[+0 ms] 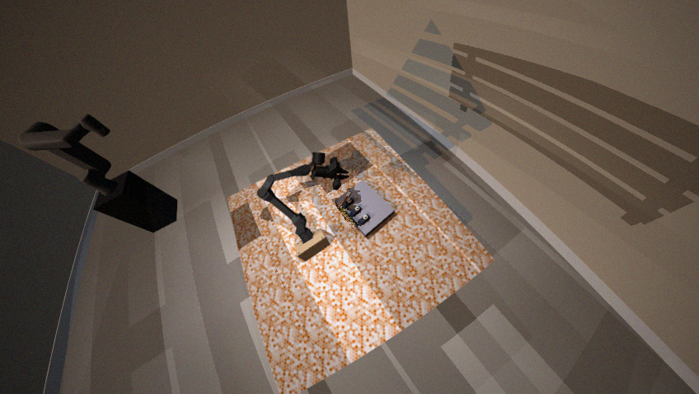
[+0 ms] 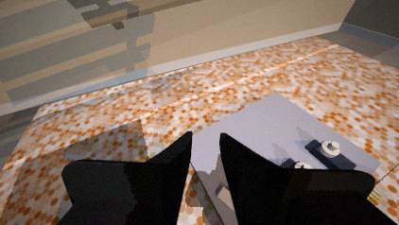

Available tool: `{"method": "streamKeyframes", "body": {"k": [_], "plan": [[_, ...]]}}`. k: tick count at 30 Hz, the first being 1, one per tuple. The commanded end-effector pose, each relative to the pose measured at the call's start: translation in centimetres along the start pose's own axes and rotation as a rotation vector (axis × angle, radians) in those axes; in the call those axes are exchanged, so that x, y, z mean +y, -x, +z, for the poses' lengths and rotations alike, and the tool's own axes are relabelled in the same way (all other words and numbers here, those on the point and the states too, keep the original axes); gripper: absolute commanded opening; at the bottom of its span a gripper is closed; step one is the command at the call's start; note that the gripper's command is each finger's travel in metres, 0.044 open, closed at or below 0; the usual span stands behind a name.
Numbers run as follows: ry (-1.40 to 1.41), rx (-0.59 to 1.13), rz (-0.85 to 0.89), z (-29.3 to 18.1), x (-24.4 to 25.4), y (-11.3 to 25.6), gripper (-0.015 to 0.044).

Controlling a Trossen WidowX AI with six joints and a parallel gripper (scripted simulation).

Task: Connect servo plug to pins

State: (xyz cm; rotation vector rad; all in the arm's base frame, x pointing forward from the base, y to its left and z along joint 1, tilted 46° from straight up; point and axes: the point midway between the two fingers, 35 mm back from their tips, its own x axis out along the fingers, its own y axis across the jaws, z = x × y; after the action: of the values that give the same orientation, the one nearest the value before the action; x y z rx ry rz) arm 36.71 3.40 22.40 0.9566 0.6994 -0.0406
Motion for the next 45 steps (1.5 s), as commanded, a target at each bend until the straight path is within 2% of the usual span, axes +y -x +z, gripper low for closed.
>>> {"method": "streamKeyframes", "body": {"k": [1,24,45], "plan": [[-0.09,0.054,-0.031,-0.5,-0.5,-0.8,0.0115],[-0.706,0.317,-0.304,-3.7,-2.9,-3.5,0.0115],[-1.284,0.444,-0.662,-6.3,-4.4,-4.6,0.0115]]}}
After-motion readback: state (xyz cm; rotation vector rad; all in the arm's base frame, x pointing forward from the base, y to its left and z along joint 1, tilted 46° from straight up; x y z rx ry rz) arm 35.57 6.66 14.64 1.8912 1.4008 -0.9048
